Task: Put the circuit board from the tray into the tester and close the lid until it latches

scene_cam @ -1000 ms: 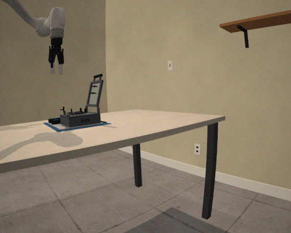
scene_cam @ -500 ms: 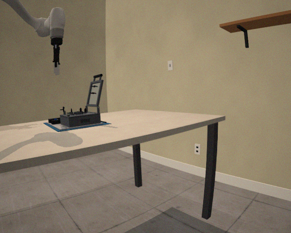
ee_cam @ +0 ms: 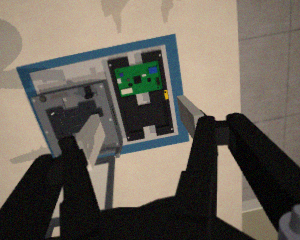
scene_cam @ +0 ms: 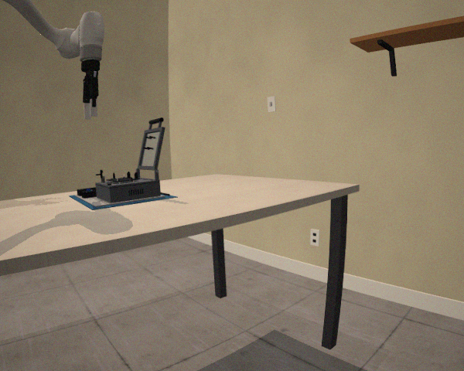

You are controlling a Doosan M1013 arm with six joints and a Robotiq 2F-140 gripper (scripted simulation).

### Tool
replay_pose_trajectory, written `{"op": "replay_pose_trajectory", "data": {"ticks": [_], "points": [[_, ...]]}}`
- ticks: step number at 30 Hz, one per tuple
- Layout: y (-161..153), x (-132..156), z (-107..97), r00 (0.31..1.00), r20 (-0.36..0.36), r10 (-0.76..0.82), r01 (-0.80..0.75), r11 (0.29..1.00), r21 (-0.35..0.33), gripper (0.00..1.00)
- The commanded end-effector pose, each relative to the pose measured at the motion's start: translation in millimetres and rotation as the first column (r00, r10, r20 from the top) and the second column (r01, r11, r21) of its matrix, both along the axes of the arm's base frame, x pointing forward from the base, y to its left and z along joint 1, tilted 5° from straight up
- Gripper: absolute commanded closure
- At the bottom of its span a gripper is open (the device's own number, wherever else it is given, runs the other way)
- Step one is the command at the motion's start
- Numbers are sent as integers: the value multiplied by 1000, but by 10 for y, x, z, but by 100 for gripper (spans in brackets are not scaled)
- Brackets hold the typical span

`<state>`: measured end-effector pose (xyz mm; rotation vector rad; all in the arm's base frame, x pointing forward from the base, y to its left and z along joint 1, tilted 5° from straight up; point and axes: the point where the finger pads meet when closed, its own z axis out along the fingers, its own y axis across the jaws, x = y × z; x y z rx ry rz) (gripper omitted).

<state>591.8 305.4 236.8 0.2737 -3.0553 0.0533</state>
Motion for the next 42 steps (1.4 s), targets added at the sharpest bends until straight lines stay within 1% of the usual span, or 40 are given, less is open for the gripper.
{"op": "replay_pose_trajectory", "data": {"ticks": [1,11,14,17,21,26,28,36,39,42], "points": [[0,0,1,1000,-1,22,-22,1000,3,42],[-3,-4,-25,1000,-1,24,-24,1000,3,42],[-10,-16,-97,1000,-1,24,-24,1000,3,42],[-23,-37,-228,1000,-1,24,-24,1000,3,42],[-49,-81,-500,1000,-1,24,-24,1000,3,42],[-93,-154,-951,1000,-1,24,-24,1000,3,42],[-93,-154,-951,1000,-1,24,-24,1000,3,42],[-168,-280,-1723,1000,-1,24,-24,1000,3,42],[-192,-318,-1963,1000,-1,24,-24,1000,3,42],[-210,-349,-2152,1000,-1,24,-24,1000,3,42]]}}
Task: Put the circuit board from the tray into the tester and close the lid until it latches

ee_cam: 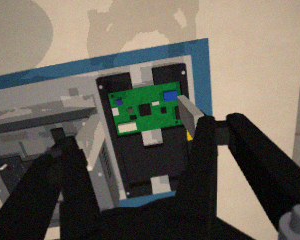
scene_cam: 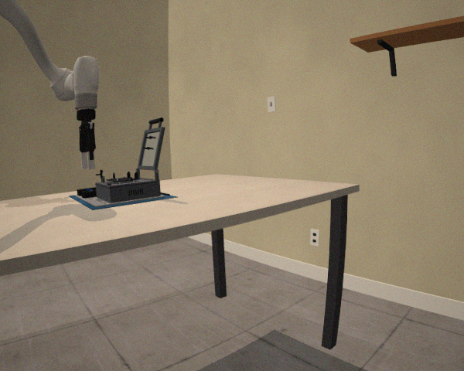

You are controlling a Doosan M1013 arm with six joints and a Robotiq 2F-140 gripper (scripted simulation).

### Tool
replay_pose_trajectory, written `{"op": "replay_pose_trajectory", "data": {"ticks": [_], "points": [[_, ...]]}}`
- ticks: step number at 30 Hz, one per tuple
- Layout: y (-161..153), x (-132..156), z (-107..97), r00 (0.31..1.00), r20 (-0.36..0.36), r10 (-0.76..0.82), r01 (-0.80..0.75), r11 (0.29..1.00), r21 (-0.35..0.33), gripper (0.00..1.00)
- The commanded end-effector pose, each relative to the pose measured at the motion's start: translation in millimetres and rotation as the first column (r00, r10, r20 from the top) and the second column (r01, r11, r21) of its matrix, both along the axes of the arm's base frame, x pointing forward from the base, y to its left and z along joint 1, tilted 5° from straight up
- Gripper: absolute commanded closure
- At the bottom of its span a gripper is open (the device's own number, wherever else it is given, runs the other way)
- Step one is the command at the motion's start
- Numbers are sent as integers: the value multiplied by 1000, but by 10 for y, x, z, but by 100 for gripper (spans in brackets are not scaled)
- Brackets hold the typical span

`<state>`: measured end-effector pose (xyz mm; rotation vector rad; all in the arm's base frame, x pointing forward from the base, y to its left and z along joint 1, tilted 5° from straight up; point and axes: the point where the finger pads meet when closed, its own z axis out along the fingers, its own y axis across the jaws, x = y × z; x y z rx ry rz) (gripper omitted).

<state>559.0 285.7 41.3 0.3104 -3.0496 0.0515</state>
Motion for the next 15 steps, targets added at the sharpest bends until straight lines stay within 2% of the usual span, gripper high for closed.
{"op": "replay_pose_trajectory", "data": {"ticks": [1,3,8,15], "points": [[-19,-29,-247,1000,1,0,0,1000,1,42],[-19,-29,-247,1000,1,0,0,1000,1,42],[-33,-54,-399,1000,1,0,0,1000,1,42],[-36,-58,-426,1000,1,0,0,1000,1,42]]}}
